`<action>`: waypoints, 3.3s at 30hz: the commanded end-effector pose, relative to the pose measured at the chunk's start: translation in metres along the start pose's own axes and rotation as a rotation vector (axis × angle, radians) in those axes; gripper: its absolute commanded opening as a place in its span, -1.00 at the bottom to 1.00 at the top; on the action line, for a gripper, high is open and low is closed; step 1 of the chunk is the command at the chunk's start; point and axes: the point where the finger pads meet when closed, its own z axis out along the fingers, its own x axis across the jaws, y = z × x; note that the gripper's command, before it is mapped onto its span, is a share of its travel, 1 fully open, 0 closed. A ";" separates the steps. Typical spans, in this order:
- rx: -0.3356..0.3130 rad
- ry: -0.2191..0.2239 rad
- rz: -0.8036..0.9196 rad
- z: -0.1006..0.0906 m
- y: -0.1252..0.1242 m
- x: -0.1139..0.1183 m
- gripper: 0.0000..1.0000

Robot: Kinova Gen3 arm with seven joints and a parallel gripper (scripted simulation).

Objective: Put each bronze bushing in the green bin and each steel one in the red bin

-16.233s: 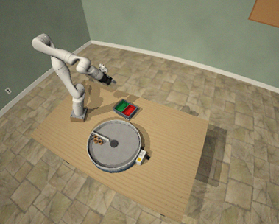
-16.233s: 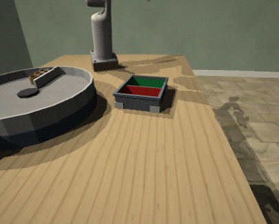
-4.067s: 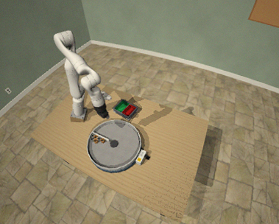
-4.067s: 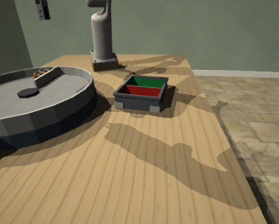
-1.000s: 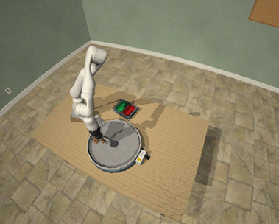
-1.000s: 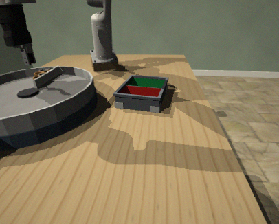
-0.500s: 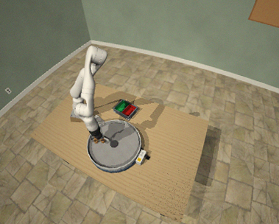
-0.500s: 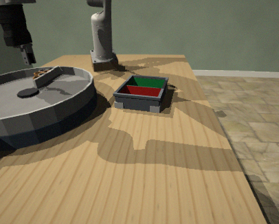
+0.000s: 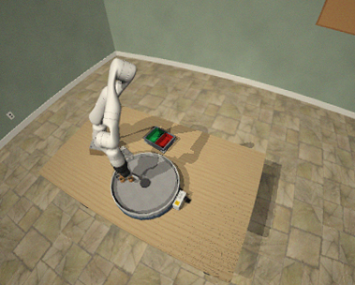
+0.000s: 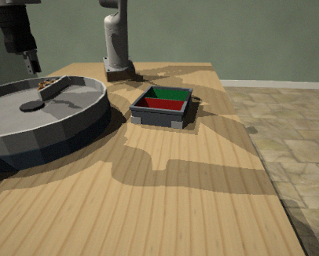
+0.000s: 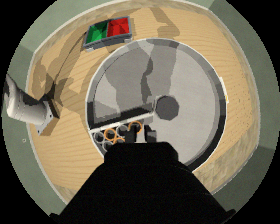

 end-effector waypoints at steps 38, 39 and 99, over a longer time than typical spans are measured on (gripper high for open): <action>-0.002 -0.001 0.002 0.045 0.002 0.000 -0.21; -0.002 -0.001 0.002 0.047 0.002 0.000 -0.21; -0.003 0.000 0.003 0.071 0.002 0.000 -1.00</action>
